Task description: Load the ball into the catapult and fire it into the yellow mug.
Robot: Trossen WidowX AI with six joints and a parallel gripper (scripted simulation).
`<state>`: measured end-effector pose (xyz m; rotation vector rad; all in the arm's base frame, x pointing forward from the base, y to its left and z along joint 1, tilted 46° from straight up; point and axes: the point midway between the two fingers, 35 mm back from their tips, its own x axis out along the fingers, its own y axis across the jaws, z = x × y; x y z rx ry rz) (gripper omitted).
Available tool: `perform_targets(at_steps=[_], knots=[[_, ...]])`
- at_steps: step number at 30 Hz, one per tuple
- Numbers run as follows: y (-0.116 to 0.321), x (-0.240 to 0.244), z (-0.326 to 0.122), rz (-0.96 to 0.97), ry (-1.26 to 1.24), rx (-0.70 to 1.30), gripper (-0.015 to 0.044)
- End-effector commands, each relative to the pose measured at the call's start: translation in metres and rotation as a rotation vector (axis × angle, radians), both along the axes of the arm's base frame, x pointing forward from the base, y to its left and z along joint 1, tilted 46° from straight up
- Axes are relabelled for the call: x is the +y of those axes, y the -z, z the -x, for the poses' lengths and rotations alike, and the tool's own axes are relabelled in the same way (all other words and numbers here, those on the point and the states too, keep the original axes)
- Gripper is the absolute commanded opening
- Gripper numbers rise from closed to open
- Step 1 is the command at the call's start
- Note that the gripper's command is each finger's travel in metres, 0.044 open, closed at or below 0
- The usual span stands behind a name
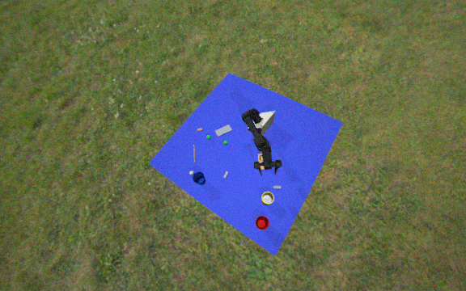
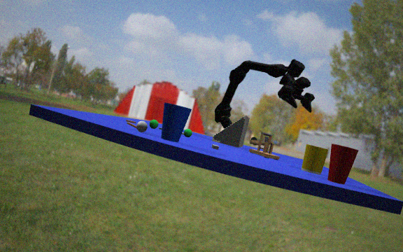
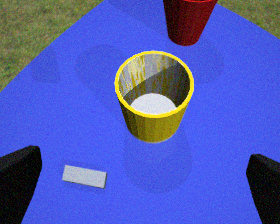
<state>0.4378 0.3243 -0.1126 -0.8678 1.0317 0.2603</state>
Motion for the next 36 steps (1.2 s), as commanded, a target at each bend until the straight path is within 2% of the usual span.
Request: perform_targets(at_steps=[1, 22, 36], knots=[[-0.0081, 0.0104, -0.0195, -0.023, -0.028, -0.076, 0.044], [-0.0081, 0.0104, -0.0195, -0.023, -0.028, -0.076, 0.044], [-0.0081, 0.0104, -0.0195, -0.023, -0.028, -0.076, 0.0072]])
